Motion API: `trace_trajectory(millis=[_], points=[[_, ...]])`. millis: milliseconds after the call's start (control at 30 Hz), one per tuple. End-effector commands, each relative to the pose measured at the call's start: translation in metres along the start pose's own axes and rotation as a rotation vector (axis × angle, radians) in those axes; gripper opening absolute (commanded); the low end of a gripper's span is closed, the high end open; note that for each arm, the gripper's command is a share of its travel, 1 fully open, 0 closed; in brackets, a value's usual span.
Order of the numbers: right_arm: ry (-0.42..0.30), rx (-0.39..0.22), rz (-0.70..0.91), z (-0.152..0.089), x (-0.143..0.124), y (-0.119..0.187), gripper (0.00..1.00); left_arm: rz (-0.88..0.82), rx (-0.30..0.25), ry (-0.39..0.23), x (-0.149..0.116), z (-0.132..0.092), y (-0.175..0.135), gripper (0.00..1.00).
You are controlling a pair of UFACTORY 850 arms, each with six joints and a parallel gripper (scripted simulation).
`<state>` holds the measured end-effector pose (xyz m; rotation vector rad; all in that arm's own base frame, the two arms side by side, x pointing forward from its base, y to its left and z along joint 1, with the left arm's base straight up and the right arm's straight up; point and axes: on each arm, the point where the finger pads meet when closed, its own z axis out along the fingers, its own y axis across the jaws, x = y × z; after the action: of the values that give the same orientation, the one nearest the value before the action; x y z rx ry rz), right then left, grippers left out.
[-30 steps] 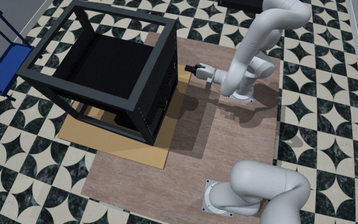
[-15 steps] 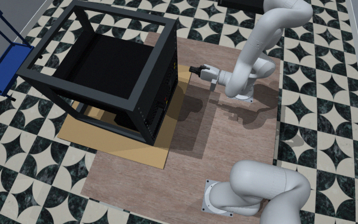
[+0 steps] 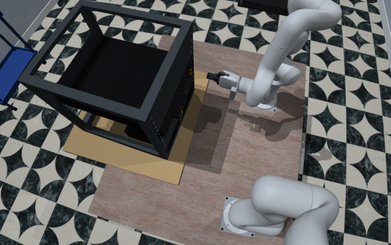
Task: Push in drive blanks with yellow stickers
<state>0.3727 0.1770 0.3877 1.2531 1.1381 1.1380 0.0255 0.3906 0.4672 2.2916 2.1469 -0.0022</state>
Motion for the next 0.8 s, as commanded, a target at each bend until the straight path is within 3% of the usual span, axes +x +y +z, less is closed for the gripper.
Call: trace_trajectory(millis=[0,367,767], points=[[0.0,-0.002,0.001,0.0,0.003,0.001,0.0,0.0,0.0,0.002,0.0,-0.001,0.0,1.0],[0.0,-0.002,0.002,0.0,0.021,-0.002,0.0,0.0,0.0,0.002,0.0,-0.001,0.0,1.0],[0.0,-0.002,0.002,0.0,0.08,-0.009,0.0,0.0,0.0,0.002,0.0,-0.001,0.0,1.0]])
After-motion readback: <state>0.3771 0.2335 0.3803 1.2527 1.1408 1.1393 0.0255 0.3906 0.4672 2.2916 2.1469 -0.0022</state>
